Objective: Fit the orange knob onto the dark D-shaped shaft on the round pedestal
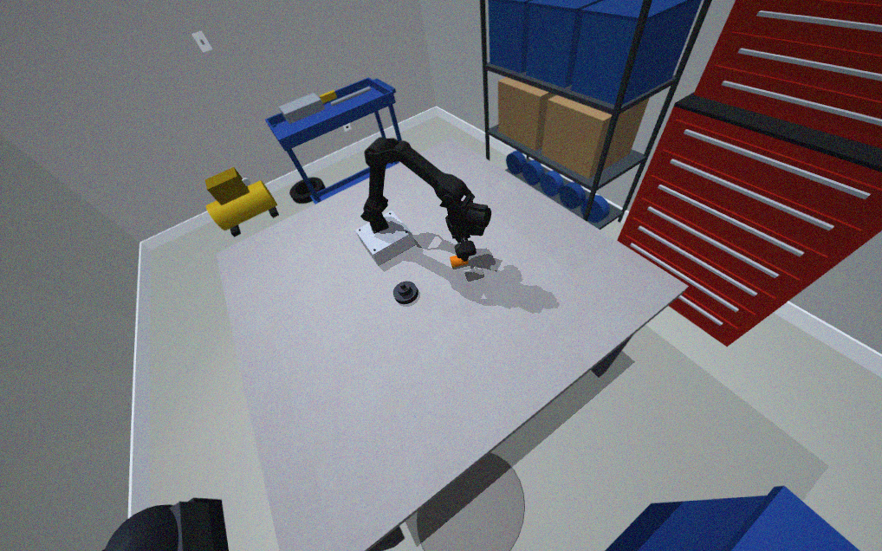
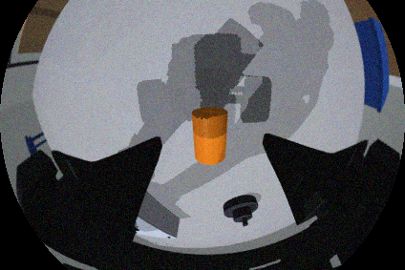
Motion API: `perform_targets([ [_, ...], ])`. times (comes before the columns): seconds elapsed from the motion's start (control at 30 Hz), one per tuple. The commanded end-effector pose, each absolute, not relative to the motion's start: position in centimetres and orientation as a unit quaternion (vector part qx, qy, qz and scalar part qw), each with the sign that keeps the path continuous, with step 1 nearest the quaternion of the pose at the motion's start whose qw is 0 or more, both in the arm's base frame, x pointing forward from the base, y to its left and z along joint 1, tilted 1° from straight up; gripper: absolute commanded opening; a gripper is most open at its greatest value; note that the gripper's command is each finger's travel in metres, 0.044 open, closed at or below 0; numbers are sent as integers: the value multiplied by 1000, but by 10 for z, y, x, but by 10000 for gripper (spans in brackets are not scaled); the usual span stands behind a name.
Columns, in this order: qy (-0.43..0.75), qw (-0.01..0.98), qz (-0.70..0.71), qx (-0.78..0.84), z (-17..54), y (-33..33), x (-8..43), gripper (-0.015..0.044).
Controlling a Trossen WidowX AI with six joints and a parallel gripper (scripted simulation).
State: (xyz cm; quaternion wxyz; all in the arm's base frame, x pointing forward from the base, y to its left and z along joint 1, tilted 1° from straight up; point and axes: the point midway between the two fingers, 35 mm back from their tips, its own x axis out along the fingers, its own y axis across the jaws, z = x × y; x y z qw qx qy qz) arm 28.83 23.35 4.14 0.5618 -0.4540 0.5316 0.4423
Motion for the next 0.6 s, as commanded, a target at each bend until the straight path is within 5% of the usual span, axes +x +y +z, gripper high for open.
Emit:
perform_targets([
  [0.0, 535, 561, 442, -451, 33, 233, 287, 440],
  [0.57, 535, 561, 442, -451, 8, 234, 289, 440],
])
